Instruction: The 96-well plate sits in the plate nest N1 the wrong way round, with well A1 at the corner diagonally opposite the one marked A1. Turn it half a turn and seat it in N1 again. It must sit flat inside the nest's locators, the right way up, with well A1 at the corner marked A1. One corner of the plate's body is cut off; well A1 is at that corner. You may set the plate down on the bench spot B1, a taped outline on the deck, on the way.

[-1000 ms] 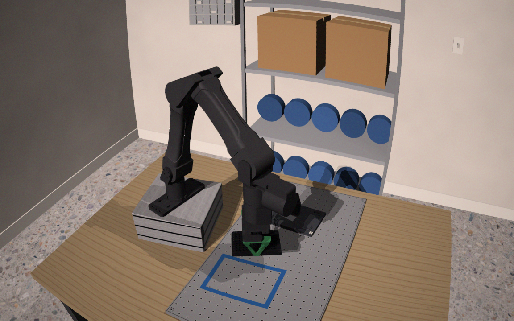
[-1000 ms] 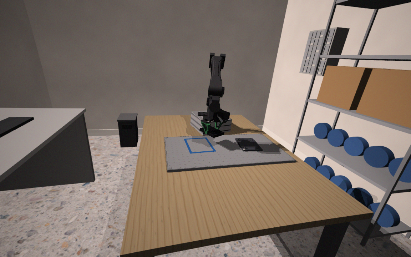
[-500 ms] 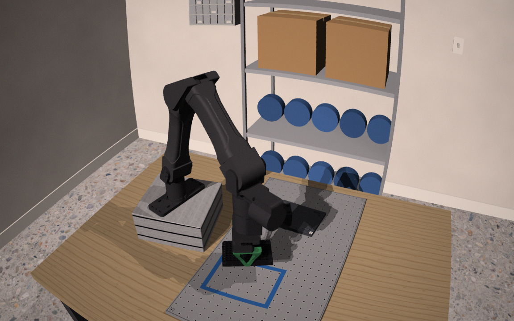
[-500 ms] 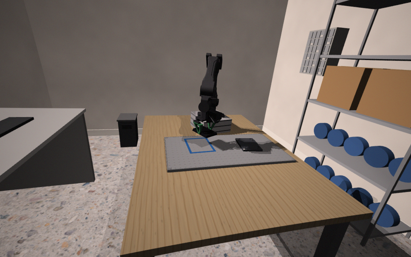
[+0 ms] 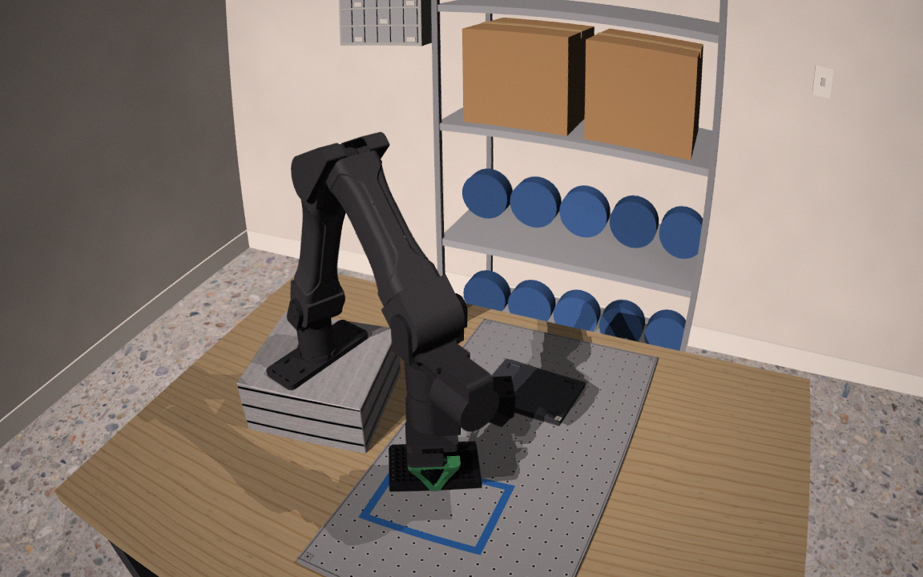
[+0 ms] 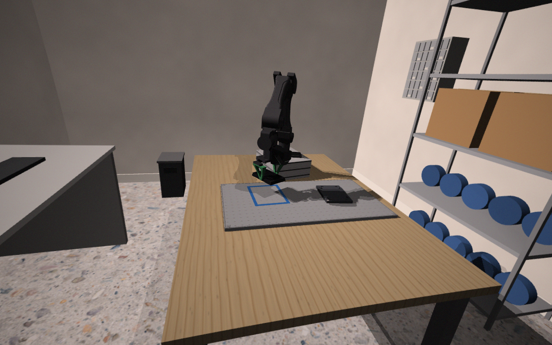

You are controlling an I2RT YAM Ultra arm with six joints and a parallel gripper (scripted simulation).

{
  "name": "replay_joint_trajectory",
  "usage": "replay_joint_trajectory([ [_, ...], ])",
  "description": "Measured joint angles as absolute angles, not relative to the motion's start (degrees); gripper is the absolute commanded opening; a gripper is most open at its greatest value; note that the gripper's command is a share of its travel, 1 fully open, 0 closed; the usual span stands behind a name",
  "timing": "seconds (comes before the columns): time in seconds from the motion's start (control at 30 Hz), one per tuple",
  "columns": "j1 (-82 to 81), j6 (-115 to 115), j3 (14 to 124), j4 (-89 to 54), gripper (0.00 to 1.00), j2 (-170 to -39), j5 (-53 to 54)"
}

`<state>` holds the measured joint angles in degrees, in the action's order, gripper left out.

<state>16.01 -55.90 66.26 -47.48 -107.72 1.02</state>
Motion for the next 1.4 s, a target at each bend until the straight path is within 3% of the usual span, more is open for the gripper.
replay_joint_trajectory([
  [0.37, 16.01, -60.95, 66.52, -47.48, 0.00, -107.72, 1.02],
  [0.93, 16.01, -87.15, 66.52, -47.48, 0.00, -107.72, 1.02],
  [1.4, 16.01, -90.63, 66.52, -47.48, 0.00, -107.72, 1.02],
])
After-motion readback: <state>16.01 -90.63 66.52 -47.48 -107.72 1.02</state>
